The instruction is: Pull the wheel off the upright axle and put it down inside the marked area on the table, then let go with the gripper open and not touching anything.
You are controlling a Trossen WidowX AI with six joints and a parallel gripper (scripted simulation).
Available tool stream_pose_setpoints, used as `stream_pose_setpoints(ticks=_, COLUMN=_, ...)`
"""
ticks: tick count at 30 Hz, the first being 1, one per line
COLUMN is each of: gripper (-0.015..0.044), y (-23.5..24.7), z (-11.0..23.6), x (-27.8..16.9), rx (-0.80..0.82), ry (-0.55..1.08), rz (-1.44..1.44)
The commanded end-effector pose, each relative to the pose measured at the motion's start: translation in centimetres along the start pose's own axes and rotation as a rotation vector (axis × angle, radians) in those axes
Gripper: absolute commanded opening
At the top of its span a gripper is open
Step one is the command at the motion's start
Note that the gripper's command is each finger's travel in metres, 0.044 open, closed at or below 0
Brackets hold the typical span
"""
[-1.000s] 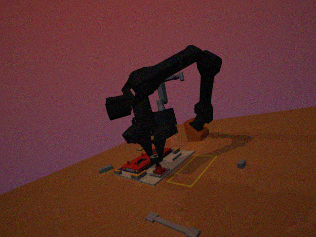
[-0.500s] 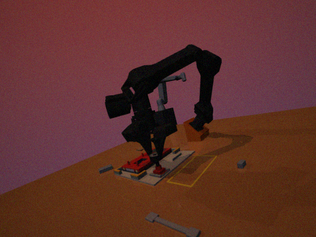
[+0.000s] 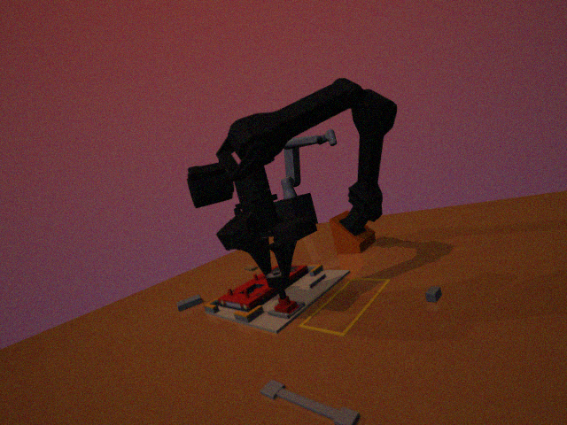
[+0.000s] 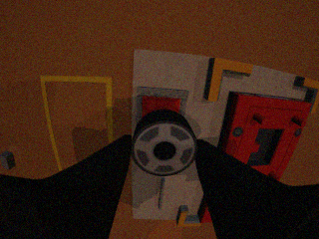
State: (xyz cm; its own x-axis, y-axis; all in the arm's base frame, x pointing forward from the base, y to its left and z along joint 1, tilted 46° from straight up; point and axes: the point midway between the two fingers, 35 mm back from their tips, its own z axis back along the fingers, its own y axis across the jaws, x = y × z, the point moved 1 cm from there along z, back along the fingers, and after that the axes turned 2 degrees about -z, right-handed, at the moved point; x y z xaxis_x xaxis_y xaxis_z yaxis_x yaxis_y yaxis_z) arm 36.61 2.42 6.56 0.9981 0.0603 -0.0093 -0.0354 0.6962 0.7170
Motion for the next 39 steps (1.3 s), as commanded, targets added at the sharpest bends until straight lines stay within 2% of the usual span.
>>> stream_pose_setpoints(ticks=1, gripper=0.0, y=0.0, z=0.2, x=0.0, rx=-0.004, ry=0.001, rz=0.006)
stream_pose_setpoints(ticks=14, gripper=0.0, y=0.0, z=0.7, x=0.0, rx=-0.004, ry=0.001, rz=0.005)
stream_pose_setpoints(ticks=23, gripper=0.0, y=0.1, z=3.8, x=-0.1, rx=-0.004, ry=0.001, rz=0.004)
stream_pose_setpoints(ticks=25, gripper=0.0, y=0.1, z=3.1, x=-0.1, rx=0.0, ry=0.0, rz=-0.002)
stream_pose_setpoints(ticks=39, gripper=0.0, y=4.8, z=3.7, x=-2.9, rx=-0.002, ry=0.0, rz=-0.001)
